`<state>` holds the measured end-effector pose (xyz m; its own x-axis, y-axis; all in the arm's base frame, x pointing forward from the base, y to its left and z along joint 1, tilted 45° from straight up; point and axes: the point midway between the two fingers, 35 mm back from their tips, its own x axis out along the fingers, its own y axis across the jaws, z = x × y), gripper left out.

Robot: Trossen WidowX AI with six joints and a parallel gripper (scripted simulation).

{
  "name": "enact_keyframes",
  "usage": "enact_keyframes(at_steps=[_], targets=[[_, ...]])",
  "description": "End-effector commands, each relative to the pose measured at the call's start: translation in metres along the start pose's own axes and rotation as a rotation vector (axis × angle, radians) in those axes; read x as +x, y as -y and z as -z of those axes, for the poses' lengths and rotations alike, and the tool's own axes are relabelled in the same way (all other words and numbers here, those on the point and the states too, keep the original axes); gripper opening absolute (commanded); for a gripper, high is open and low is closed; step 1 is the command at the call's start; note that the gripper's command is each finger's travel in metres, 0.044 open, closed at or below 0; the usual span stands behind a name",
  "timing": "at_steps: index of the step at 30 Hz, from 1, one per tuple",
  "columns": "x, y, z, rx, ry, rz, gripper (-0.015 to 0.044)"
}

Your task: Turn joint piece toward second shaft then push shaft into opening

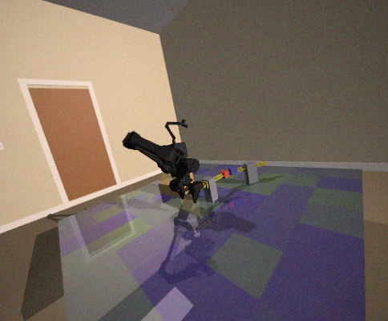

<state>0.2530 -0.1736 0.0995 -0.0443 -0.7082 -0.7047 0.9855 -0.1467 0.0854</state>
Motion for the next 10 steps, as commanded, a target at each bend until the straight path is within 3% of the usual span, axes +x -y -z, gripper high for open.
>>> enact_keyframes(at_steps=[1,10], targets=[[0.0,0.0,0.0,-0.001,0.0,0.0,0.044],[-0.041,0.0,0.001,-0.011,-0.01,-0.001,0.044]])
